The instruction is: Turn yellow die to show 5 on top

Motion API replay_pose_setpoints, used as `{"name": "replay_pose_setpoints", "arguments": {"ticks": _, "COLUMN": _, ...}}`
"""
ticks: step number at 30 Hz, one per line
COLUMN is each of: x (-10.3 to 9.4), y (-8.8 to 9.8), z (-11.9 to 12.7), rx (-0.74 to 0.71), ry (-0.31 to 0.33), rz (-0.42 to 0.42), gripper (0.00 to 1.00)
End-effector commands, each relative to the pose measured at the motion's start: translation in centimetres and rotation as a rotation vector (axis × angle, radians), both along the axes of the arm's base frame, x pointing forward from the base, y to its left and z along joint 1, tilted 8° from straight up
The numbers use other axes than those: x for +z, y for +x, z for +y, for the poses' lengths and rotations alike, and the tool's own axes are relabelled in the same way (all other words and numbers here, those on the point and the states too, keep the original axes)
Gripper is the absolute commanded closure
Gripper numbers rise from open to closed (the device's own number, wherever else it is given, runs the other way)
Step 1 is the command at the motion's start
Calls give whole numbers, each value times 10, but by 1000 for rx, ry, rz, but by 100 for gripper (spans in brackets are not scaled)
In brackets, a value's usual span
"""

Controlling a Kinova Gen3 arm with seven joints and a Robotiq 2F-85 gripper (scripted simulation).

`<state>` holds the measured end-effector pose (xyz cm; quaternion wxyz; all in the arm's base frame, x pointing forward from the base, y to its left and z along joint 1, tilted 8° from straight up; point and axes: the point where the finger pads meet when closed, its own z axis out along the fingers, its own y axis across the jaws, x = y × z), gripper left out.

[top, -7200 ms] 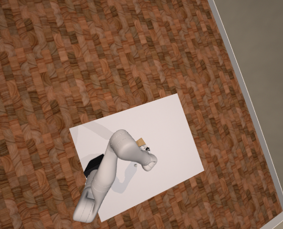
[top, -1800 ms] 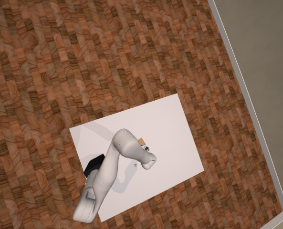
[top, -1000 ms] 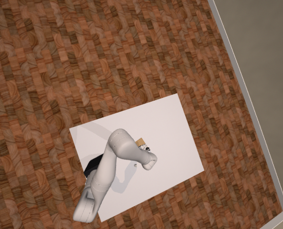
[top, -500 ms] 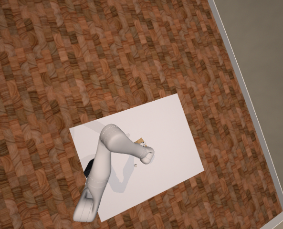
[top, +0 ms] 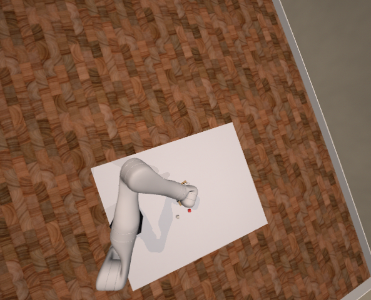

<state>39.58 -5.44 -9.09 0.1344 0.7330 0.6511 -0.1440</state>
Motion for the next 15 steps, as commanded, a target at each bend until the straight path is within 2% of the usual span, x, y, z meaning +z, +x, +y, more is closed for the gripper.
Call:
{"name": "replay_pose_setpoints", "arguments": {"ticks": 1, "x": 0, "y": 1, "z": 2, "rx": 7, "ry": -5, "rz": 0, "gripper": 65}}
{"name": "replay_pose_setpoints", "arguments": {"ticks": 15, "x": -1, "y": 0, "z": 2, "rx": 6, "ry": -22, "rz": 5, "gripper": 65}}
